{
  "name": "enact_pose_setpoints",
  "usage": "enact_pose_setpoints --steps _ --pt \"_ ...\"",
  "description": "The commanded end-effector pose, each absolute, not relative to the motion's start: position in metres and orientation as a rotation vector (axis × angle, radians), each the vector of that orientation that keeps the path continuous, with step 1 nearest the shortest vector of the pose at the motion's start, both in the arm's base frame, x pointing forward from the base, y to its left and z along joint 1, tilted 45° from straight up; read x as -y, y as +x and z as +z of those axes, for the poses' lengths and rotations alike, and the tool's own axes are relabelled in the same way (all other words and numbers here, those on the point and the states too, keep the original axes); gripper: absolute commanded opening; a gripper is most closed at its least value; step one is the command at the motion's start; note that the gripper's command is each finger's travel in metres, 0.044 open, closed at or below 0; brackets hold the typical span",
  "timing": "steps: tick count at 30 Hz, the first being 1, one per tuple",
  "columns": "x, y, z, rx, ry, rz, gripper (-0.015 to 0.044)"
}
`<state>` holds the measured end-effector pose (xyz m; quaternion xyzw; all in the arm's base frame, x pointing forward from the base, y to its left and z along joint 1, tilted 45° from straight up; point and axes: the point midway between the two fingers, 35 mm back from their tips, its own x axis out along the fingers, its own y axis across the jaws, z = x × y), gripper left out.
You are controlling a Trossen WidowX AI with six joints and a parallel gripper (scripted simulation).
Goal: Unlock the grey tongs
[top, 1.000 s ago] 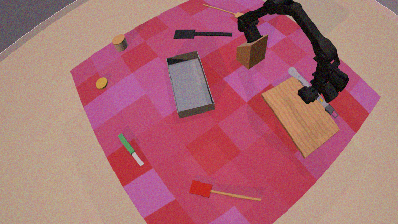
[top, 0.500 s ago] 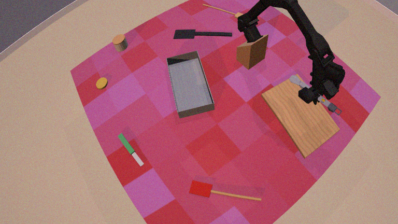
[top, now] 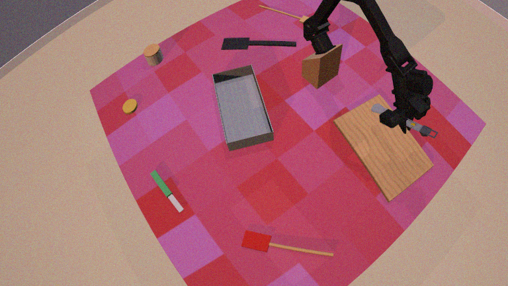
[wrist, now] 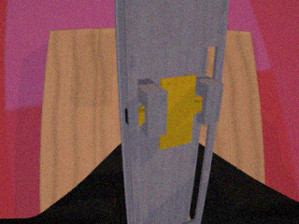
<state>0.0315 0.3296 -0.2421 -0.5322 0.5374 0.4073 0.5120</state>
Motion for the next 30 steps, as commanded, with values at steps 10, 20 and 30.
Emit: enact_pose_setpoints --steps 10,20,30 --pt "-0.34 0.031 -0.222 -1.117 -1.139 1.09 -0.015" --pt "-0.337 0.03 -0.205 -1.002 -1.043 1.152 -0.015" --pt "-0.332 0.029 -0.182 -0.888 -0.944 1.206 -0.015"
